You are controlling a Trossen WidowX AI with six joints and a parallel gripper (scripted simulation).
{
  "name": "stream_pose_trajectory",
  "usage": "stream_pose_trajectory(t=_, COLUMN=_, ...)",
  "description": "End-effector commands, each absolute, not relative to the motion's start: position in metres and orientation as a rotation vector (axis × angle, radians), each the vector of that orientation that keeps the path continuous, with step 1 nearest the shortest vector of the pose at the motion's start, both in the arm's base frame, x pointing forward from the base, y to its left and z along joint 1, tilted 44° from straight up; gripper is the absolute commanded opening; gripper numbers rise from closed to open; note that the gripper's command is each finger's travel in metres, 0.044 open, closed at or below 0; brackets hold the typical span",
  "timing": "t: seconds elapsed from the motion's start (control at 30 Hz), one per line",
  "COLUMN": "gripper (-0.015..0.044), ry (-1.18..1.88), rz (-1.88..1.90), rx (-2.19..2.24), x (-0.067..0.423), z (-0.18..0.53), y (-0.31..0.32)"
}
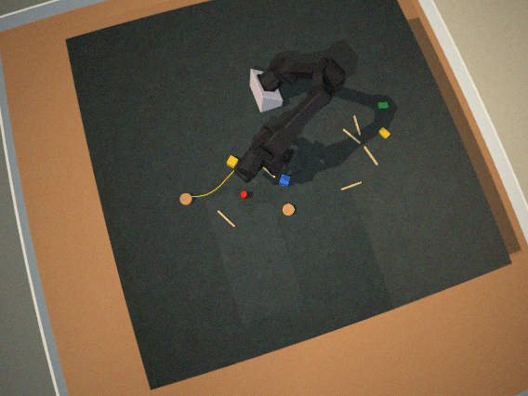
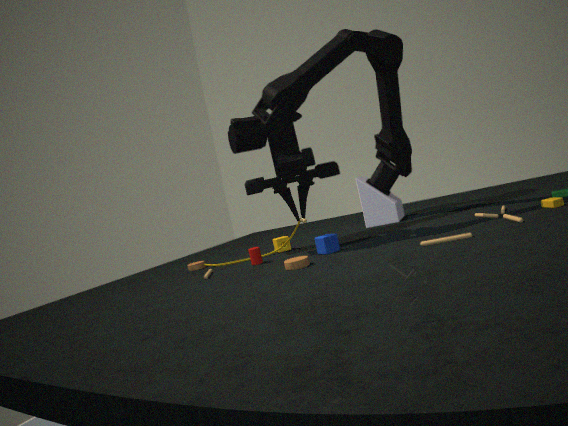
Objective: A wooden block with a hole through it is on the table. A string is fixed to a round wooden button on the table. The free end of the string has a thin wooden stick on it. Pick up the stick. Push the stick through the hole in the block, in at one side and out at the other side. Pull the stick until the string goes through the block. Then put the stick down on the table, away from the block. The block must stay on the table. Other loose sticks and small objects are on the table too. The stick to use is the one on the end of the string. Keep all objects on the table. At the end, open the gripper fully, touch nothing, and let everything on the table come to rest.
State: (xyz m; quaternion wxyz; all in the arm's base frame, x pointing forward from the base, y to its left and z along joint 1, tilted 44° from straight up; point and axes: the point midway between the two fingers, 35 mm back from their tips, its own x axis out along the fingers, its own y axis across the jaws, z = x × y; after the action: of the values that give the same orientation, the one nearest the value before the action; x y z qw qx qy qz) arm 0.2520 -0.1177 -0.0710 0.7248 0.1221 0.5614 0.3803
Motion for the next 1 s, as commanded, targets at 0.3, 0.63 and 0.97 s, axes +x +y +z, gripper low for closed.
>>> stream_pose_trajectory(t=0.3, gripper=0.0, ry=1.434, rz=0.525, rx=0.658, x=0.26, z=-0.077, y=-0.126)
stream_pose_trajectory(t=0.63, gripper=0.0, ry=1.54, rz=0.273, rx=0.934, x=0.264, z=-0.082, y=-0.131)
stream_pose_trajectory(t=0.97, gripper=0.0, ry=1.616, rz=0.0, rx=1.206, x=0.269, z=-0.086, y=-0.137)
